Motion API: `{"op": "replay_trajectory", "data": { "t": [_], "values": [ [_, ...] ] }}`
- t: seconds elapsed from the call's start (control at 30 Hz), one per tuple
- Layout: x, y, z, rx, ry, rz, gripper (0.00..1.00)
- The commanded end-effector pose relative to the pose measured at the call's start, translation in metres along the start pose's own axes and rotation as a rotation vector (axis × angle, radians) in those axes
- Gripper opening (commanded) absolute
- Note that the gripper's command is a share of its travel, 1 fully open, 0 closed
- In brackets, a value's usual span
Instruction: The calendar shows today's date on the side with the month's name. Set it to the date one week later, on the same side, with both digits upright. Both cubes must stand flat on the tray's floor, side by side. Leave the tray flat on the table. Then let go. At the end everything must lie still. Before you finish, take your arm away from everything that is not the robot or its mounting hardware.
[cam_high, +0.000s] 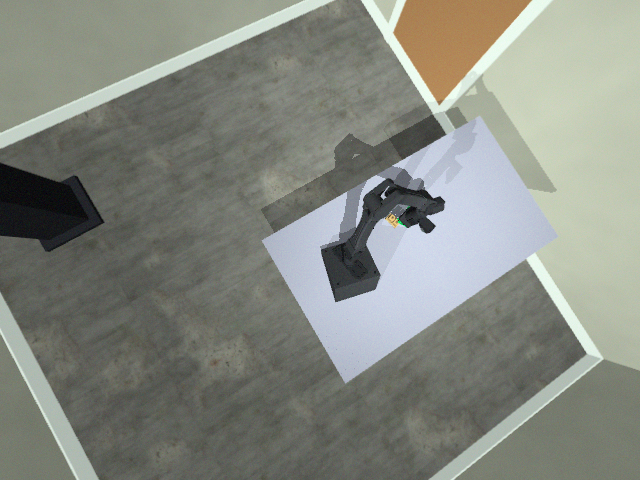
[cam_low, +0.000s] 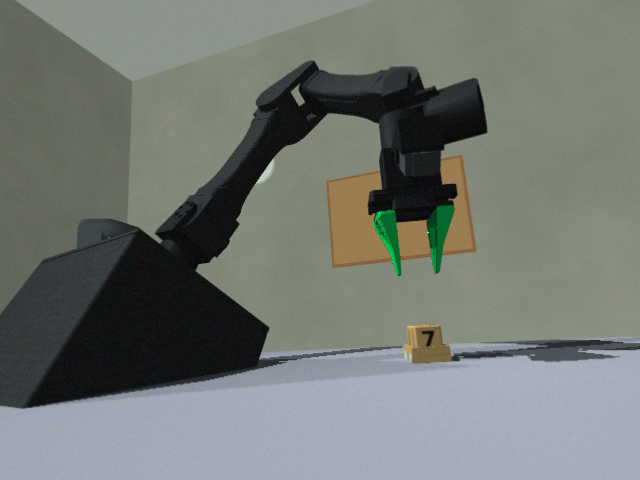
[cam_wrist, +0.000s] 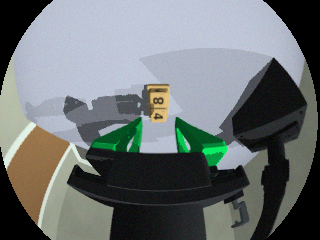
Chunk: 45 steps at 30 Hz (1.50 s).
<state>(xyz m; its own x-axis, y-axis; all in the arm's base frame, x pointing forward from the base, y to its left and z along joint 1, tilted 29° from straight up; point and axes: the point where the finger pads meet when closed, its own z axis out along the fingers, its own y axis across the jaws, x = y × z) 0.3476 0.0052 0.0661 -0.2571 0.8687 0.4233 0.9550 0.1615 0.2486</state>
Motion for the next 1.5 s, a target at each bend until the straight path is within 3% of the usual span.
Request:
{"op": "replay_trajectory", "data": {
  "t": [0.0,0.87,1.1,1.47],
  "values": [
    [-0.005,0.003,-0.002,-0.016,-0.01,0.012,0.45],
    [-0.005,0.003,-0.002,-0.016,-0.01,0.011,0.45],
    [-0.003,-0.004,0.008,0.01,0.003,0.018,0.45],
    [-0.002,-0.003,0.016,0.011,0.001,0.014,0.45]
  ]
}}
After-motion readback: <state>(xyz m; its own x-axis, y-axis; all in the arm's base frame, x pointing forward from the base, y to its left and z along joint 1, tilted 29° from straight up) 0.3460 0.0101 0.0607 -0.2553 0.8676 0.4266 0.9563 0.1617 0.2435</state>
